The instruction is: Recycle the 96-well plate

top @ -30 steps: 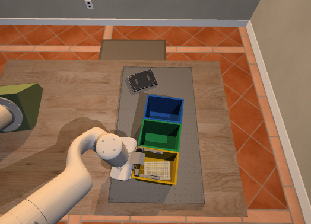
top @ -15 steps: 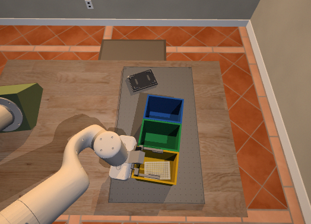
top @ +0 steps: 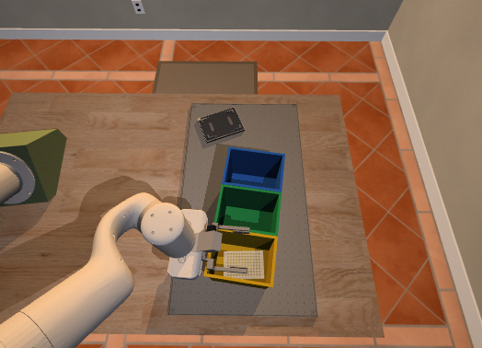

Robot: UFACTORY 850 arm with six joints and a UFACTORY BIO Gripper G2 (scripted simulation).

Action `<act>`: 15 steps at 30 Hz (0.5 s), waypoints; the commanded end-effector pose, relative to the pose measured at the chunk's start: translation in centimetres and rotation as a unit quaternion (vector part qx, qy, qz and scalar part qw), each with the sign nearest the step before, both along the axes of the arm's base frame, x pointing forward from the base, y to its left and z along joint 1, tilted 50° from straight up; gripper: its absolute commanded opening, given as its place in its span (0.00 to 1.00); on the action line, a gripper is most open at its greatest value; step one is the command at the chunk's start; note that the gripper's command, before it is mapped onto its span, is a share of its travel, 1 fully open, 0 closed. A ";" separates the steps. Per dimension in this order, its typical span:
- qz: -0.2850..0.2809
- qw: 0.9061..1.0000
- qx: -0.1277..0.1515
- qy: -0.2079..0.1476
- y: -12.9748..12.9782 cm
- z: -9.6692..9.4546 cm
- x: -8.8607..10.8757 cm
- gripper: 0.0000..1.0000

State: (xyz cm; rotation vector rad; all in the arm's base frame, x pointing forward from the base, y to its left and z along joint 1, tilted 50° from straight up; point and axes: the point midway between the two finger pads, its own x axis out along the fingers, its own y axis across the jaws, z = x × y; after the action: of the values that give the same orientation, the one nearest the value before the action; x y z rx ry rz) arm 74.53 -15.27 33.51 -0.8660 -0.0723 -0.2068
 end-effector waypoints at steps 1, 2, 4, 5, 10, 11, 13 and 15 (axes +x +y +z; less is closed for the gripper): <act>0.022 0.999 0.001 0.026 1.6 -0.9 -0.4 0.18; 0.022 0.999 0.001 0.026 1.6 -0.9 -0.4 0.18; 0.022 0.999 0.001 0.026 2.4 -1.5 -0.7 0.18; 0.022 0.999 0.001 0.026 2.8 -1.8 -0.8 0.18; 0.022 0.999 0.001 0.026 4.8 -3.1 -1.4 0.18; 0.022 0.999 0.001 0.026 5.2 -3.4 -1.5 0.18; 0.022 0.999 0.001 0.026 6.0 -3.9 -1.8 0.18; 0.022 0.999 0.001 0.026 6.8 -4.5 -2.0 0.18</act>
State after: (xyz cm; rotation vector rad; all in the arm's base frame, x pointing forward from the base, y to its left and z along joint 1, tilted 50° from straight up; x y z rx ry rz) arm 72.97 -10.17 30.04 -0.8659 -0.0411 -0.1427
